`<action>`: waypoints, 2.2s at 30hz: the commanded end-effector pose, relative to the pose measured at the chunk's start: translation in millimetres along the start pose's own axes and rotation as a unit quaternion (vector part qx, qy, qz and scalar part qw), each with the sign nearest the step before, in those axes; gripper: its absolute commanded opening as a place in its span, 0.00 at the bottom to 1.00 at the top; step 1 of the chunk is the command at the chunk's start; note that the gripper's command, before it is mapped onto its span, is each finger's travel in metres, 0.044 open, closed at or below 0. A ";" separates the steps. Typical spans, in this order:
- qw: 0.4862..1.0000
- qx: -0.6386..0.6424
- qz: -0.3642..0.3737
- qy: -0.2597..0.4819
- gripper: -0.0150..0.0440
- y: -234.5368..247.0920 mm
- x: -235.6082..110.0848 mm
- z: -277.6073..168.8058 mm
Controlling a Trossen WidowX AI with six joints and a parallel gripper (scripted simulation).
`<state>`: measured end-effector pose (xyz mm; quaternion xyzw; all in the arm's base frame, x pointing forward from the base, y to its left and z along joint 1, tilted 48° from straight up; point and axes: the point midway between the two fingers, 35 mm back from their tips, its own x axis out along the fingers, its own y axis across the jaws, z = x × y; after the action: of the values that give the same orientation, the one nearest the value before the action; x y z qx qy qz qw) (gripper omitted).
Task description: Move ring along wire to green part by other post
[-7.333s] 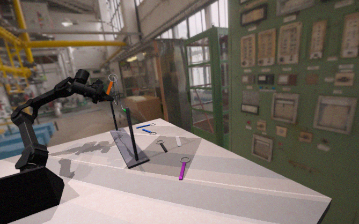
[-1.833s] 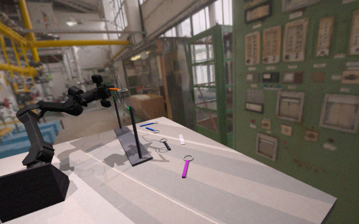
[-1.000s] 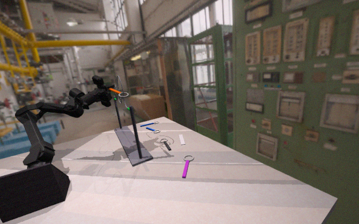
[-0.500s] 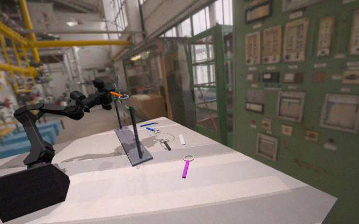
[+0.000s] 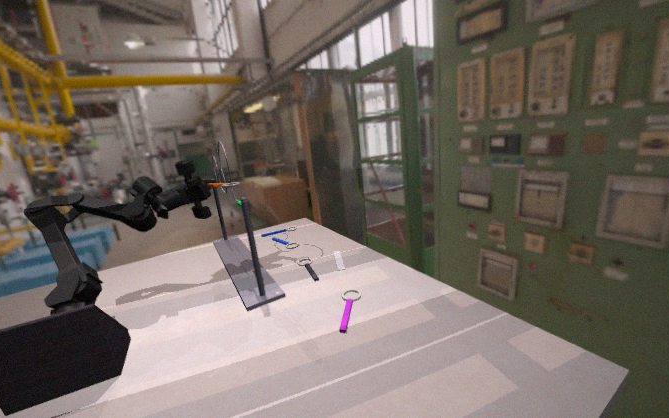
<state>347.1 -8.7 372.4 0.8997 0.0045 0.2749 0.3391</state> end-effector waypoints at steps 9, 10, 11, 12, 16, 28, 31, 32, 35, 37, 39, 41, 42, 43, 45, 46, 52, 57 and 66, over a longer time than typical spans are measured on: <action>0.991 -0.113 -0.065 0.012 0.00 -41.0 -7.9 5.7; 0.990 -0.121 -0.069 0.010 0.00 -43.7 -7.7 6.3; 0.989 -0.129 -0.072 0.007 0.00 -46.4 -7.3 7.0; 0.988 -0.136 -0.075 0.003 0.00 -48.7 -6.8 7.7; 0.979 -0.180 -0.091 -0.013 0.00 -62.4 -5.3 12.3; 0.954 -0.267 -0.134 -0.006 0.00 -89.0 -14.6 25.1; 0.949 -0.282 -0.142 -0.004 0.00 -93.3 -16.7 27.9; 0.947 -0.286 -0.144 -0.003 0.00 -94.6 -17.4 28.8; 0.942 -0.300 -0.151 -0.001 0.00 -98.4 -19.4 31.6; 0.938 -0.309 -0.156 0.000 0.00 -100.9 -20.8 33.5; 0.935 -0.318 -0.160 0.001 0.00 -103.1 -22.1 35.3; 0.931 -0.327 -0.165 0.003 0.00 -105.6 -23.6 37.4; 0.929 -0.331 -0.167 0.004 0.00 -106.8 -24.3 38.3; 0.927 -0.335 -0.169 0.004 0.00 -107.8 -25.0 39.3; 0.923 -0.344 -0.173 0.006 0.00 -110.0 -26.4 41.3; 0.921 -0.348 -0.175 0.006 0.00 -111.1 -27.1 42.3; 0.908 -0.373 -0.188 0.010 0.00 -117.1 -31.3 48.5; 0.898 -0.393 -0.198 0.013 0.00 -121.7 -34.9 53.8; 0.877 -0.428 -0.216 0.019 0.00 -129.1 -41.4 63.8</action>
<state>365.8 45.1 243.2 0.6460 0.0786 0.1940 0.7341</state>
